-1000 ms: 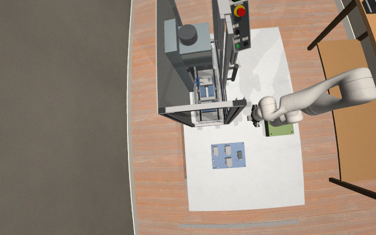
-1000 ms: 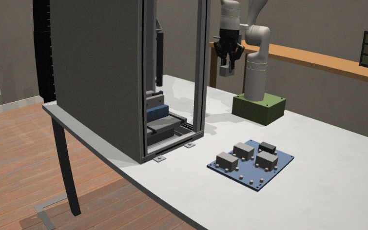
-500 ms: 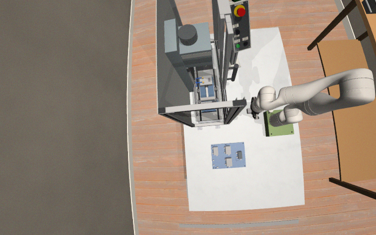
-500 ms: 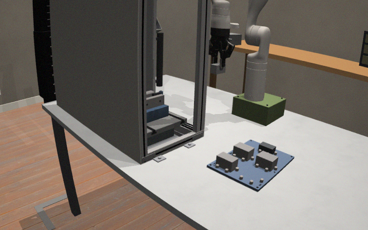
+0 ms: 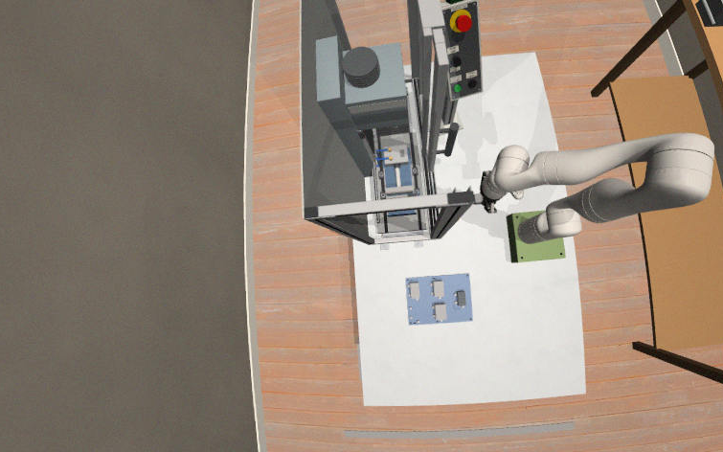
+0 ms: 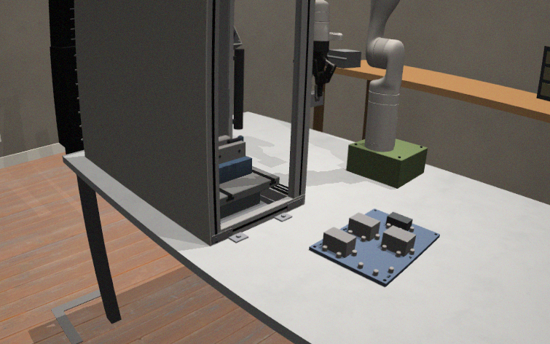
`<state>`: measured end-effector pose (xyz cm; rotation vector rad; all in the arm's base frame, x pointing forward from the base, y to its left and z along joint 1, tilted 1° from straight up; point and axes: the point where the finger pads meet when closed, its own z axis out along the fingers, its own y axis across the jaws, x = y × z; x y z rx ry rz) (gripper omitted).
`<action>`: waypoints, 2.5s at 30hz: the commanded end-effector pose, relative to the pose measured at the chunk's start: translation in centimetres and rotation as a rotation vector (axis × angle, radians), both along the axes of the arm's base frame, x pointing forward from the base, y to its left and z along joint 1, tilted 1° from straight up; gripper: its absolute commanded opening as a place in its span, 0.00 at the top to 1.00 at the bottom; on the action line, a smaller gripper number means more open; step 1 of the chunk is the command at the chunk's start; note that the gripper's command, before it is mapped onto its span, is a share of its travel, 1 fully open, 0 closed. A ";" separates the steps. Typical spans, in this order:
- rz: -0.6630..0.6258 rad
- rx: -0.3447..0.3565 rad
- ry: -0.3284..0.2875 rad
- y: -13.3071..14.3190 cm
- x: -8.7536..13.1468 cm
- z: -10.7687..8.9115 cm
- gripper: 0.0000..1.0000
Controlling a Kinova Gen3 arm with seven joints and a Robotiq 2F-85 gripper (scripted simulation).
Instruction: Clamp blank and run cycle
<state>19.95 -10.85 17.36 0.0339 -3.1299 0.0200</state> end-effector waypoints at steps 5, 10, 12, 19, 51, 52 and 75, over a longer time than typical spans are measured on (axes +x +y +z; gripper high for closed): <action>-0.002 0.001 -0.004 -3.0 0.3 0.1 0.90; -0.003 0.002 -0.006 -5.0 0.4 0.1 0.90; -0.003 0.002 -0.006 -5.0 0.4 0.1 0.90; -0.003 0.002 -0.006 -5.0 0.4 0.1 0.90; 0.227 0.001 -0.001 -5.6 0.6 0.2 0.90; 0.227 0.001 -0.001 -5.6 0.6 0.2 0.90; 0.686 0.003 0.007 -5.6 0.6 0.2 0.90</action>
